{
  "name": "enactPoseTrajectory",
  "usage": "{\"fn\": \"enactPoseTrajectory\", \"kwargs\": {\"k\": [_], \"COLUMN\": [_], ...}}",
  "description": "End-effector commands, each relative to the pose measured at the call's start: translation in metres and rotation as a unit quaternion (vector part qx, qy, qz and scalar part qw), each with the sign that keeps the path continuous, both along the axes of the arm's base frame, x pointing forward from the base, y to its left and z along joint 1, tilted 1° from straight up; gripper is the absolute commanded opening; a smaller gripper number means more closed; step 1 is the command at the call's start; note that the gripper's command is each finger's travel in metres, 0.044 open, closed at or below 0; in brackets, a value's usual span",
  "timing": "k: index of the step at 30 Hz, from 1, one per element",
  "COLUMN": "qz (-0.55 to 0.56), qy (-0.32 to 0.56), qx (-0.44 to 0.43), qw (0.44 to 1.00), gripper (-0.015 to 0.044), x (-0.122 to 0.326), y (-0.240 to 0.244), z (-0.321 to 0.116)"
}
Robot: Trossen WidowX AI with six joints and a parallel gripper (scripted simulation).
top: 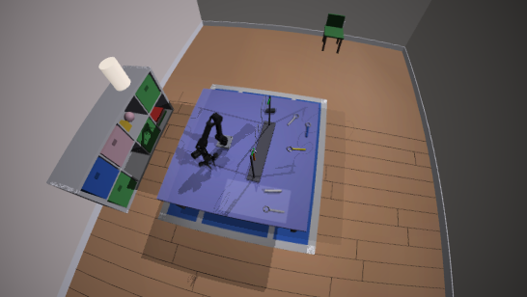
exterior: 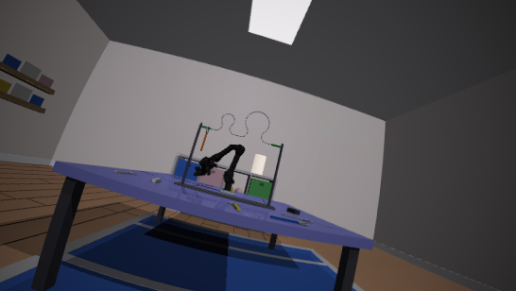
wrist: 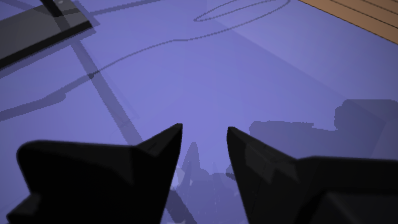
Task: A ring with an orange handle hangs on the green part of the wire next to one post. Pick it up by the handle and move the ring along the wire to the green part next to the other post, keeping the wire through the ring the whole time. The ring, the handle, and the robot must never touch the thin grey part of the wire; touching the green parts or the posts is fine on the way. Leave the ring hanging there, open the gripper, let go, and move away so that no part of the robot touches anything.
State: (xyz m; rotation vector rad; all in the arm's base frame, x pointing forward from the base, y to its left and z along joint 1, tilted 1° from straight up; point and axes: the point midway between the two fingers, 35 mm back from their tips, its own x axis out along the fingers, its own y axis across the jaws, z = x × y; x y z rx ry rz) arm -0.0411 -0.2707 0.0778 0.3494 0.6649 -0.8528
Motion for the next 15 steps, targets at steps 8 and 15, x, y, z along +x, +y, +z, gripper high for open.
{"fn": "enactPoseTrajectory", "kwargs": {"k": [8, 15], "qz": [0.087, 0.174], "qy": [-0.083, -0.161], "qx": [-0.118, -0.17], "qw": [0.986, 0.956], "gripper": [0.016, 0.016], "x": [0.089, 0.159], "y": [-0.043, -0.038], "z": [0.035, 0.067]}}
